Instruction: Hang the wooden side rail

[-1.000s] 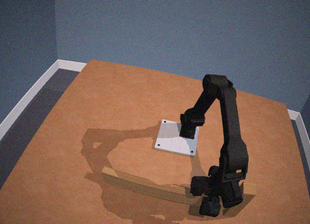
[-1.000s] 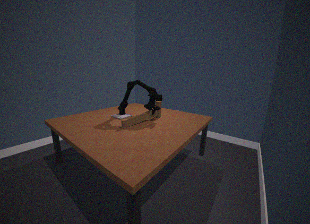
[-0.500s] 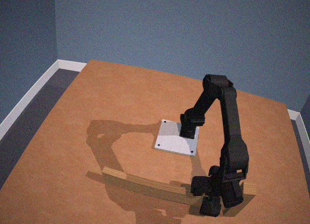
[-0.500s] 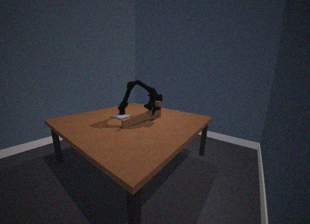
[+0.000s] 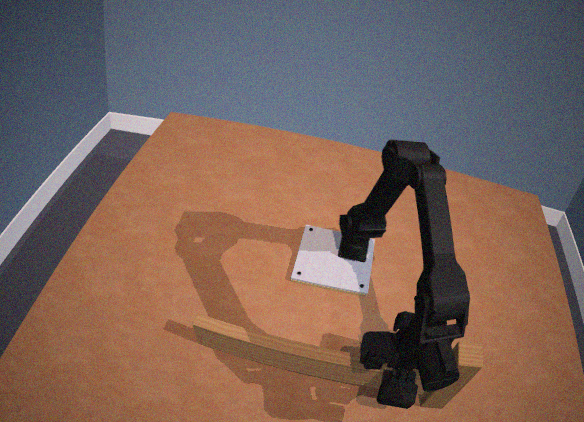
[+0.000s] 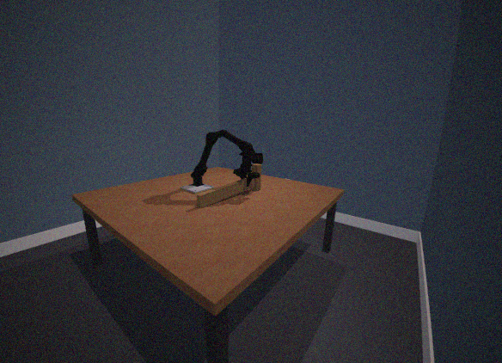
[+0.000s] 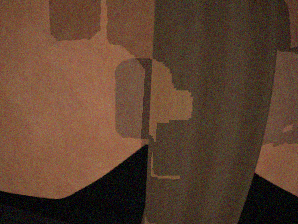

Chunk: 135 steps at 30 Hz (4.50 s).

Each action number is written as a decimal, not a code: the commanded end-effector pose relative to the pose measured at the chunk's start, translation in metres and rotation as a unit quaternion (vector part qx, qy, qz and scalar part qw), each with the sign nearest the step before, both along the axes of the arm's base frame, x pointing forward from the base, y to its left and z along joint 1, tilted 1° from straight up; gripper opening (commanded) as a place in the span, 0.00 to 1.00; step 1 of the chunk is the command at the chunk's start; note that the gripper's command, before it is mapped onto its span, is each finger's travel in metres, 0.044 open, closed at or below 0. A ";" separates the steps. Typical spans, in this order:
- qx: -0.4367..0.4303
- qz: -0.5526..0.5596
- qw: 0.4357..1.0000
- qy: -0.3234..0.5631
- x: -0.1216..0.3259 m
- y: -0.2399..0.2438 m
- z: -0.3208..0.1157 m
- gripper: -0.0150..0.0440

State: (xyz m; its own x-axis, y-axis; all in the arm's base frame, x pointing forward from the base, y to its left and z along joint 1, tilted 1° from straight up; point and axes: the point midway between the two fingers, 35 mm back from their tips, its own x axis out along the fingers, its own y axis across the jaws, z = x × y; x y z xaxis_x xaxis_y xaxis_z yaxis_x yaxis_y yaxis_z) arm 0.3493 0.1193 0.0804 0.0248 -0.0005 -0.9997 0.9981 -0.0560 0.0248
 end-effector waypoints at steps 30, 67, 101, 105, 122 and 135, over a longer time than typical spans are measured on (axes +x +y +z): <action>0.004 -0.003 1.000 -0.006 0.005 0.005 0.005 0.25; 0.004 -0.003 1.000 -0.006 0.001 0.010 0.002 0.25; 0.005 -0.003 1.000 -0.006 0.001 0.011 -0.002 0.25; 0.005 -0.003 1.000 -0.006 0.001 0.011 -0.002 0.25; 0.005 -0.003 1.000 -0.006 0.001 0.011 -0.005 0.25; 0.005 -0.003 1.000 -0.006 0.001 0.011 -0.007 0.25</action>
State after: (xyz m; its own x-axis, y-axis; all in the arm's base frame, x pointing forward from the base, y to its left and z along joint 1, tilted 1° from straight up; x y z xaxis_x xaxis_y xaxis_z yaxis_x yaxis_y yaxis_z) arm 0.3504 0.1275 0.0735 0.0348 -0.0029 -0.9994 0.9976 -0.0603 0.0349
